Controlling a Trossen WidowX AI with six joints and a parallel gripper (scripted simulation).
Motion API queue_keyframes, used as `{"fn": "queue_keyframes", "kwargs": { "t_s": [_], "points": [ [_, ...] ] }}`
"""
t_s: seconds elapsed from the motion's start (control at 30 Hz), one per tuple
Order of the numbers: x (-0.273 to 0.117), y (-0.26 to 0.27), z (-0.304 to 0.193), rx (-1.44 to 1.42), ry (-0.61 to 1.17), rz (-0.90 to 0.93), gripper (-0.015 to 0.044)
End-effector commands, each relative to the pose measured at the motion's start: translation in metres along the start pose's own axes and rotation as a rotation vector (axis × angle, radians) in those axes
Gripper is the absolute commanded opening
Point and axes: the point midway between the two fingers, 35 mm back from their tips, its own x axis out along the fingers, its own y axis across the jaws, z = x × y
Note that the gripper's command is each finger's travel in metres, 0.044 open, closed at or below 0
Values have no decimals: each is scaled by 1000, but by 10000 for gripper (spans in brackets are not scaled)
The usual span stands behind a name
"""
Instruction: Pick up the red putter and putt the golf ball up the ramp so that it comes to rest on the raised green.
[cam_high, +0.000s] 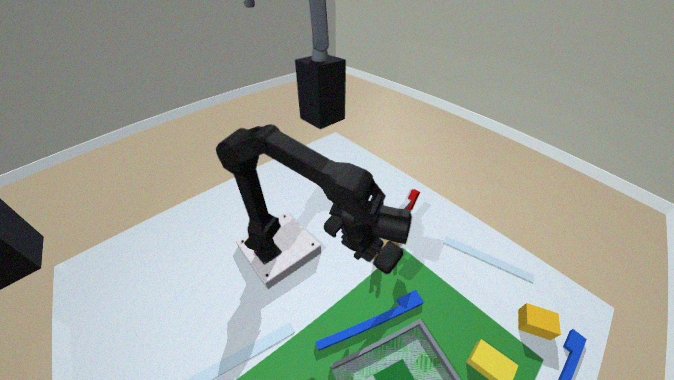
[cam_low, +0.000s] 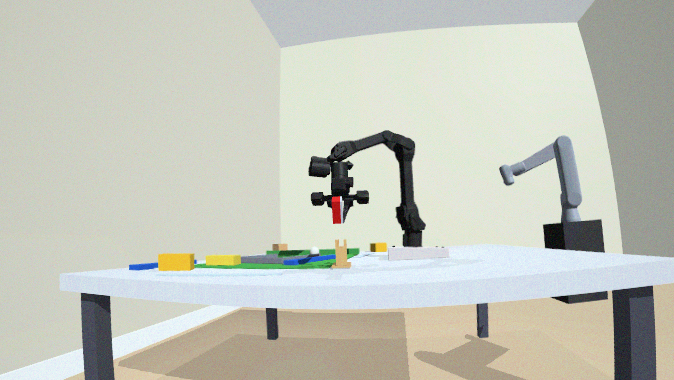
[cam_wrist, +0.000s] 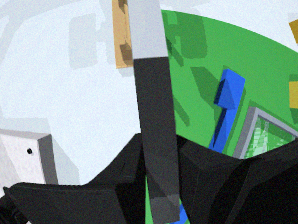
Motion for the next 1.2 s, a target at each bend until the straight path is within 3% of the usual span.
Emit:
{"fn": "queue_keyframes", "kwargs": {
  "t_s": [0.0, 0.6, 1.17],
  "points": [
    [-1, -3, -7, 41, 7, -4, 0],
    [-32, -26, -101, 540, 68, -91, 0],
    [-63, -17, -190, 1003, 105, -176, 0]
  ]
}}
